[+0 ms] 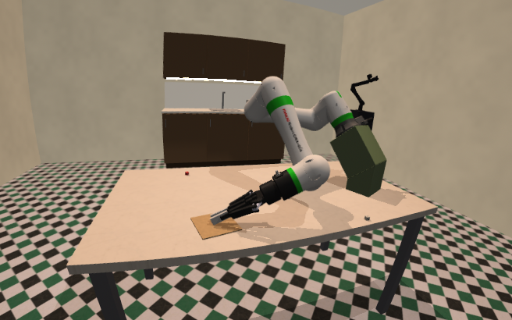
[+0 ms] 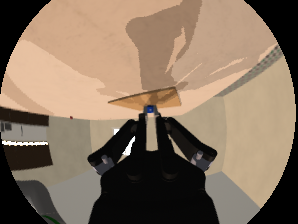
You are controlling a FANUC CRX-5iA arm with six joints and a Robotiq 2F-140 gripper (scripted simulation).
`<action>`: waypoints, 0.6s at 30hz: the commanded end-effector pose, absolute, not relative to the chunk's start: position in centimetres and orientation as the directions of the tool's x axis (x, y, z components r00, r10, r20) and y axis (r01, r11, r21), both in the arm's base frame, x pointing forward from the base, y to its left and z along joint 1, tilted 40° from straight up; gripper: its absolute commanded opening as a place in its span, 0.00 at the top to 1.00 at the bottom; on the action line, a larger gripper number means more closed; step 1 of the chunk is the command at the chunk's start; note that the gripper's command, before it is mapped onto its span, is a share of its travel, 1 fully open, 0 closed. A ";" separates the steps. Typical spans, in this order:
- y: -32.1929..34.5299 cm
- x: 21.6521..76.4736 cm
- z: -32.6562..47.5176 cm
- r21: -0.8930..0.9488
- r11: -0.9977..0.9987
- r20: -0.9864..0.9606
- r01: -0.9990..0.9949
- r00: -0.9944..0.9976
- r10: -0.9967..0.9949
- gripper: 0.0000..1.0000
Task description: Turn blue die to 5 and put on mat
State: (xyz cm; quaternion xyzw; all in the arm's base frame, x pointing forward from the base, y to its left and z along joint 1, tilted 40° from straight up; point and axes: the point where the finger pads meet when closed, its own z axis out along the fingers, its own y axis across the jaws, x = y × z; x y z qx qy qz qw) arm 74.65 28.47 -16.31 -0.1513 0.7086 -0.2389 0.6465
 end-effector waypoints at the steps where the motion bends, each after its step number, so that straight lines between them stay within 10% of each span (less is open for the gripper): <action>1: 28.5 74.6 -16.3 -0.534 0.840 -0.844 0.094 -0.118 -0.523 0.84; 18: 28.5 74.6 -16.3 -0.534 0.840 -0.844 0.094 -0.118 -0.523 0.73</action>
